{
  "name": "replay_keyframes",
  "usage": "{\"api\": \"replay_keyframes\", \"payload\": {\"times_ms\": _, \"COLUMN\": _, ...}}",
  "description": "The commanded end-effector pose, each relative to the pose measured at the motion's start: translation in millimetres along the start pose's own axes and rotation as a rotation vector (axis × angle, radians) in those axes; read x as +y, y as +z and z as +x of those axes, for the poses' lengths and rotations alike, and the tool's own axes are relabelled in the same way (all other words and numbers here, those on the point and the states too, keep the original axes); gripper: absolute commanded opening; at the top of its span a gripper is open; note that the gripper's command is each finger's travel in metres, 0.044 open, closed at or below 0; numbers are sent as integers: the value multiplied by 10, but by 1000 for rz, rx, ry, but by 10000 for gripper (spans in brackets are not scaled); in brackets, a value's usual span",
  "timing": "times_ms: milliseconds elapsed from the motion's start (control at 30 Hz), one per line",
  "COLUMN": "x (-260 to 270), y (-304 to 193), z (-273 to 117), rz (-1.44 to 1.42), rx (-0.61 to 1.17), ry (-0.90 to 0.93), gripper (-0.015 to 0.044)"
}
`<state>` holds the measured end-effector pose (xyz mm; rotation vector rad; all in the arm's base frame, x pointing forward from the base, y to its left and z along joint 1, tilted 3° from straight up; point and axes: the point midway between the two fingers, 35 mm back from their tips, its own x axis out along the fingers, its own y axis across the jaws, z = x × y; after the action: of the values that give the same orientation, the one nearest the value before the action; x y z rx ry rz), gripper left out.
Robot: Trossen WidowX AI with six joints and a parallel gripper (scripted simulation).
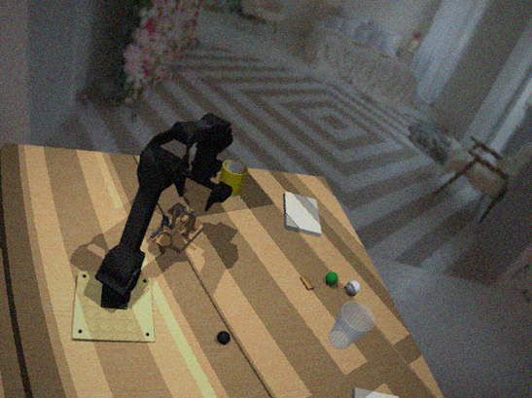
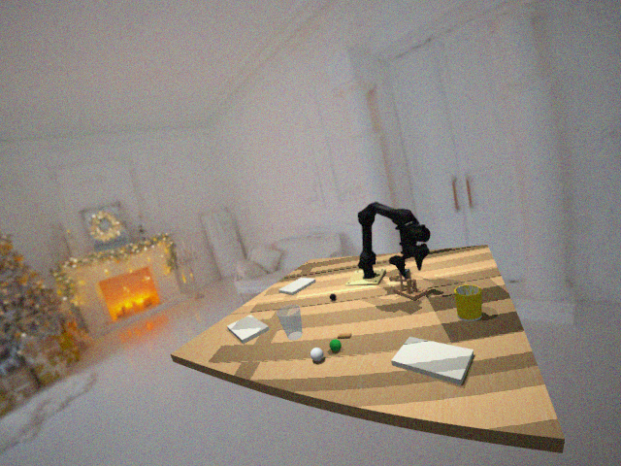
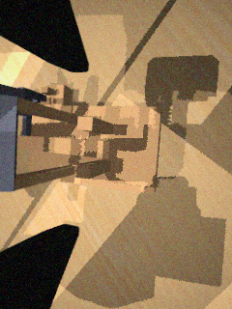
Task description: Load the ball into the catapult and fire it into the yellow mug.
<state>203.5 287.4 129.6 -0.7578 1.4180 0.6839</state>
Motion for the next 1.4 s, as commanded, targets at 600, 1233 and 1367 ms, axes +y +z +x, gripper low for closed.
{"api": "replay_keyframes", "payload": {"times_ms": 600, "x": -587, "y": -111, "z": -411, "rz": 113, "rx": -11, "ry": 2, "gripper": 309}}
{"api": "replay_keyframes", "payload": {"times_ms": 1233, "x": -2567, "y": -1807, "z": 170, "rz": 660, "rx": 1, "ry": -21, "gripper": 300}}
{"api": "replay_keyframes", "payload": {"times_ms": 1367, "x": -2710, "y": -2330, "z": 296, "rz": 790, "rx": -3, "ry": -23, "gripper": 300}}
